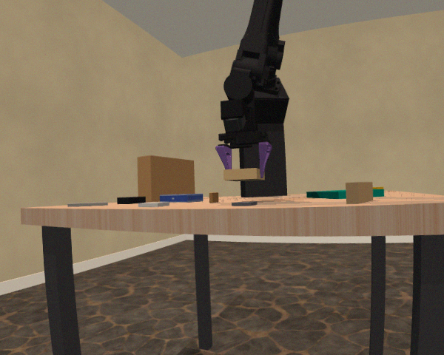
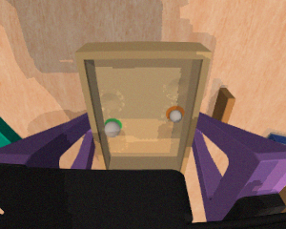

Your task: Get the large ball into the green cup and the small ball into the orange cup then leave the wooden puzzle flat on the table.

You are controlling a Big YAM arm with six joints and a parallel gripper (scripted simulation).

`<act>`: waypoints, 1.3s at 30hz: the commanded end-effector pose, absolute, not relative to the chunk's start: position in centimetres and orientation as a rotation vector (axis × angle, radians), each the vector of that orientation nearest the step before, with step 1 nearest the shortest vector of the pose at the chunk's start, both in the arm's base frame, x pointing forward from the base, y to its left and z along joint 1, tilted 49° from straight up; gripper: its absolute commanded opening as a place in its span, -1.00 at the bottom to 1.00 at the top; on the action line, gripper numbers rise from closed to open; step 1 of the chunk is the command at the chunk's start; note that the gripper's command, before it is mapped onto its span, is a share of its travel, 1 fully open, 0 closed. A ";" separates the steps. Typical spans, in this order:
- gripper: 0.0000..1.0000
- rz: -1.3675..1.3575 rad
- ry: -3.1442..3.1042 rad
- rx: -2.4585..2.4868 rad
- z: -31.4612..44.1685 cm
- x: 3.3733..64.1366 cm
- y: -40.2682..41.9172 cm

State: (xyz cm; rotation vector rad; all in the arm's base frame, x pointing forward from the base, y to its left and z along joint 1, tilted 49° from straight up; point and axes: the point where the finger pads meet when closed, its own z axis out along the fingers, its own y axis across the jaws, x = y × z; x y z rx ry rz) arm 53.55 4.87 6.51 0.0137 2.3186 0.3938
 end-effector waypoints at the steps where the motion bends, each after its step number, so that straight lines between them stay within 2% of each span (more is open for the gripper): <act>1: 0.40 0.402 2.307 0.013 6.4 54.1 5.7; 10: 0.40 0.402 2.307 0.013 5.6 55.0 6.0; 11: 0.40 0.401 2.271 0.006 7.4 55.3 6.1; 19: 0.40 0.403 2.309 0.014 4.5 55.9 6.4; 39: 0.40 0.403 2.298 0.011 4.0 57.2 6.9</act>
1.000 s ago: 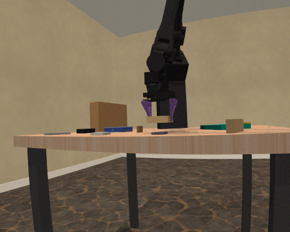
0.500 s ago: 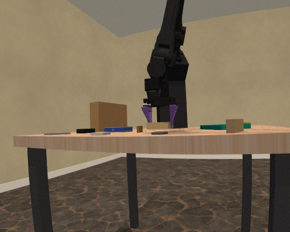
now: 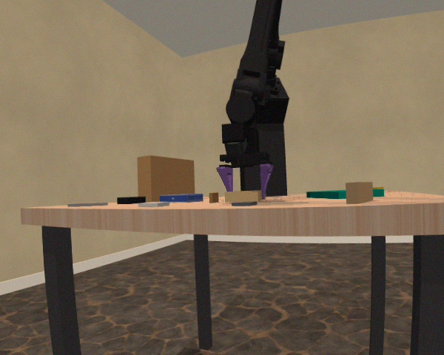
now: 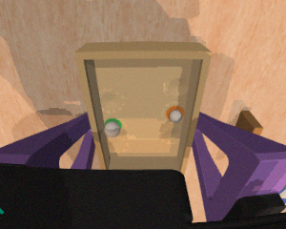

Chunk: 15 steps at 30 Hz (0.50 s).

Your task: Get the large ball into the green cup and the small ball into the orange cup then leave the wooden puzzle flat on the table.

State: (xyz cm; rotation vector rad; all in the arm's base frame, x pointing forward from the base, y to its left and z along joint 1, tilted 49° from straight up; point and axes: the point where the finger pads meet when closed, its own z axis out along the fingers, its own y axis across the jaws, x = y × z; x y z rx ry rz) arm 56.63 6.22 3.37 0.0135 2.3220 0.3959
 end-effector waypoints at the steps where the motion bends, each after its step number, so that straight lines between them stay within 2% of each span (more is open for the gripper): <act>1: 0.40 0.403 2.301 0.012 3.8 57.1 6.9; 15: 0.40 0.403 2.306 0.012 3.8 56.9 6.9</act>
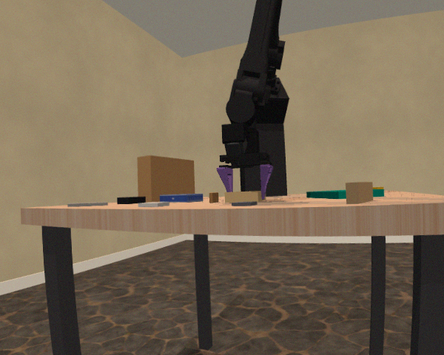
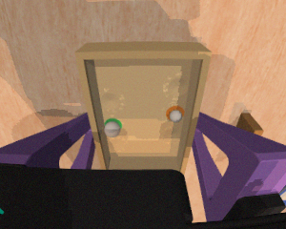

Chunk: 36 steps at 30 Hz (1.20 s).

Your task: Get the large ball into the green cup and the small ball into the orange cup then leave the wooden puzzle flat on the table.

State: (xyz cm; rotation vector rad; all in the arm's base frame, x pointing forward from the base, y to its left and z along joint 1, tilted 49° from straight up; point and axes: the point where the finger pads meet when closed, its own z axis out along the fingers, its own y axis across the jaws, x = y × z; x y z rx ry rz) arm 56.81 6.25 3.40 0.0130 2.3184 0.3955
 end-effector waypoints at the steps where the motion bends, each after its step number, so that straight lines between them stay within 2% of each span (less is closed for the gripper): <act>1: 0.40 0.403 2.306 0.012 3.8 56.9 6.9; 10: 0.40 0.403 2.306 0.012 3.8 56.9 6.9; 11: 0.74 0.403 2.306 0.012 3.8 56.9 6.9; 36: 0.74 0.403 2.306 0.011 3.8 56.9 6.9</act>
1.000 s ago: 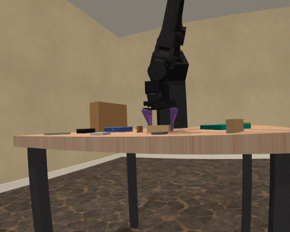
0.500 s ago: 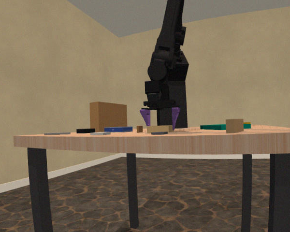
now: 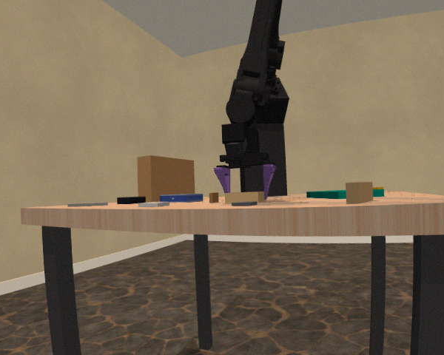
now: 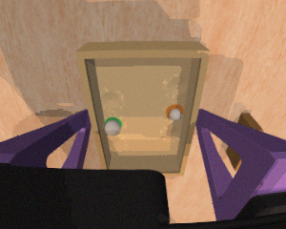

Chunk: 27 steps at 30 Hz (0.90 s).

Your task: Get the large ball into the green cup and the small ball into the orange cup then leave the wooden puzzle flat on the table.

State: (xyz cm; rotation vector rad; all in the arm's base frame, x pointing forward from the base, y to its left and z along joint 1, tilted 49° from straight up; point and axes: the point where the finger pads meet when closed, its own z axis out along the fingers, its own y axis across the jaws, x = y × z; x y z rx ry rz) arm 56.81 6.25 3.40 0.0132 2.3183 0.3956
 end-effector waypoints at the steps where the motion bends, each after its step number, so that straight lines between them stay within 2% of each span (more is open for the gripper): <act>1: 0.74 0.403 2.306 0.011 3.8 56.9 6.9; 27: 0.74 0.384 2.304 0.017 5.9 54.9 4.8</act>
